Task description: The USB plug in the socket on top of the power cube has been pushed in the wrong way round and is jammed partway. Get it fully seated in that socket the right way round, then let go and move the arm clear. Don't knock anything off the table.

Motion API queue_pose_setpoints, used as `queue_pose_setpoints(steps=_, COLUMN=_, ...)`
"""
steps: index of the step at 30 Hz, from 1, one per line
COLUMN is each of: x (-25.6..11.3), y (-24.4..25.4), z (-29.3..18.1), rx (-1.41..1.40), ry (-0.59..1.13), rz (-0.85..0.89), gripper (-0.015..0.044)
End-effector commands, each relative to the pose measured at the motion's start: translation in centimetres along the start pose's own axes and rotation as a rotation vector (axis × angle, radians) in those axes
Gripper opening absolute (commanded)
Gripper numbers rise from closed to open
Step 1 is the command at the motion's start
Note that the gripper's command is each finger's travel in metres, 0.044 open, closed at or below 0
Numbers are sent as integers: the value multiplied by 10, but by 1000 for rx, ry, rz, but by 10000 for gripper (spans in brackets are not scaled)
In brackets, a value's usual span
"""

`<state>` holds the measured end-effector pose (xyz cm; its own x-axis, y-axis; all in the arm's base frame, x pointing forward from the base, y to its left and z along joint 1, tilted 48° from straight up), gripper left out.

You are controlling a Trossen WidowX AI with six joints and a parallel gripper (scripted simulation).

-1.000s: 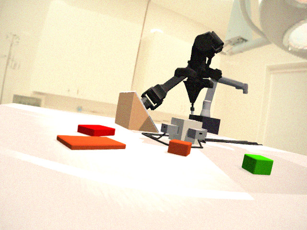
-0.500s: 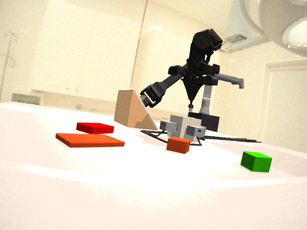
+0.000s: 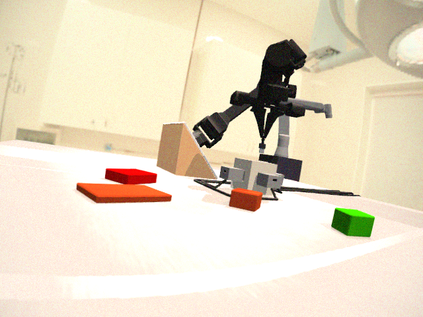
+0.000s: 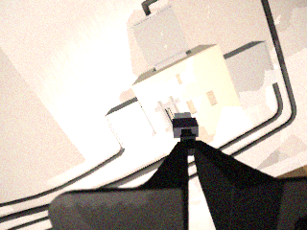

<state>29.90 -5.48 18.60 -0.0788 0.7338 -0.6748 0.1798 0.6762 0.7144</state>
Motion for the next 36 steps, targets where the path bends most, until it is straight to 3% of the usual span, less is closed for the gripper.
queue_pose_setpoints(steps=1, x=0, y=0, z=0, rx=112, ry=-1, rz=-1, gripper=0)
queue_pose_setpoints(steps=36, x=0, y=0, z=0, rx=1028, ry=-1, rz=0, gripper=0)
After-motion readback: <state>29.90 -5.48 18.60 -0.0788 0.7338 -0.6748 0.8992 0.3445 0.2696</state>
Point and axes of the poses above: the point midway between the two fingers, 35 mm back from their tips, its own x axis out along the fingers, its own y axis across the jaws, z = x × y, the point moved 10 cm from there along -x, back along the fingers, and after that the axes turned 7 degrees about -x, right-handed, at the moved point
